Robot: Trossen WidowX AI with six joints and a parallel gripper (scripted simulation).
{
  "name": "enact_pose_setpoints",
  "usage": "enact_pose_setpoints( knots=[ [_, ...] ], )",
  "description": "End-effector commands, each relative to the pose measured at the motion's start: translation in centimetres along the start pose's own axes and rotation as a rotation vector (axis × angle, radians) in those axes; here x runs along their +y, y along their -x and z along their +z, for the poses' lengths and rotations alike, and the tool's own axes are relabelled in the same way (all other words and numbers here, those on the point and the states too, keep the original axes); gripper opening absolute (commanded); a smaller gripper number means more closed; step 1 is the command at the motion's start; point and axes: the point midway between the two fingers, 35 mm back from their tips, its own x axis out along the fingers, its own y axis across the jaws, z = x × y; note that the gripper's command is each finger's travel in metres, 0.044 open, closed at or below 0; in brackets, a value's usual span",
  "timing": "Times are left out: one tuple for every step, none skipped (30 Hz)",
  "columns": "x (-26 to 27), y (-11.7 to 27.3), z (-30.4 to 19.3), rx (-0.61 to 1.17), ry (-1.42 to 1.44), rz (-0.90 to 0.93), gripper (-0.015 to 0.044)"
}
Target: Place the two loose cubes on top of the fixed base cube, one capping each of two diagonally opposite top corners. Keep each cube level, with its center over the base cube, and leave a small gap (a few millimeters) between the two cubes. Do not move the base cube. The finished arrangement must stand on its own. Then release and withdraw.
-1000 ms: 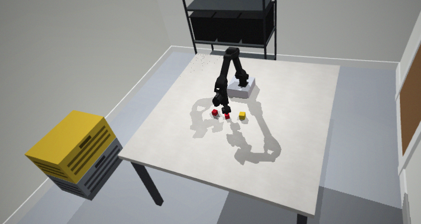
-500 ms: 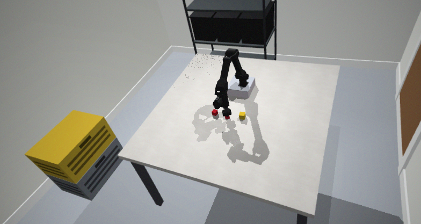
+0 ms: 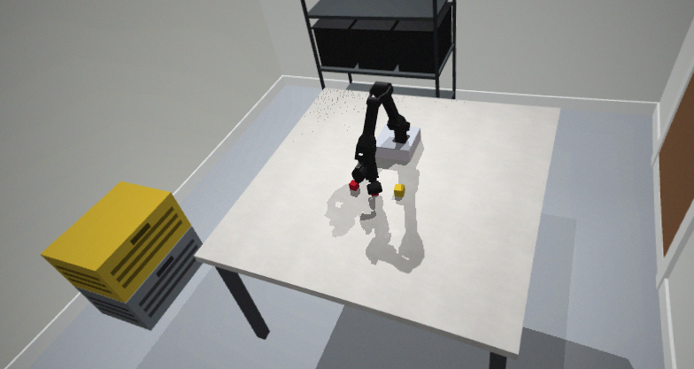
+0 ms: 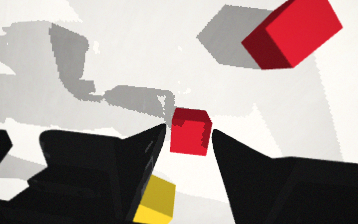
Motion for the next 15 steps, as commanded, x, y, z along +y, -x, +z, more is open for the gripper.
enact_pose_setpoints(
  knots=[
    [0.0, -0.1, 0.1, -0.003, 0.006, -0.002, 0.0107],
    [0.0, -0.1, 0.1, -0.003, 0.006, -0.002, 0.0105],
    [0.0, -0.1, 0.1, -0.003, 0.006, -0.002, 0.0105],
    [0.0, -0.1, 0.1, -0.003, 0.006, -0.002, 0.0105],
    [0.0, -0.1, 0.1, -0.003, 0.006, -0.002, 0.0105],
    [0.0, 0.1, 0.1, -0.003, 0.006, -0.002, 0.0105],
    [0.0, 0.3, 0.1, -0.003, 0.006, -0.002, 0.0105],
    [0.1, 0.6, 0.1, -0.003, 0.006, -0.002, 0.0105],
    [0.1, 0.9, 0.2, -0.003, 0.006, -0.002, 0.0105],
    [0.2, 1.2, 0.2, -0.003, 0.006, -0.002, 0.0105],
    [0.2, 1.5, 0.2, -0.004, 0.006, -0.002, 0.0105],
    [0.3, 1.8, 0.2, -0.004, 0.006, -0.002, 0.0105],
    [0.3, 2.2, 0.3, -0.004, 0.006, -0.002, 0.0105],
    [0.3, 2.5, 0.3, -0.004, 0.006, -0.002, 0.0105],
    [0.4, 2.8, 0.3, -0.004, 0.006, -0.002, 0.0105]
  ],
)
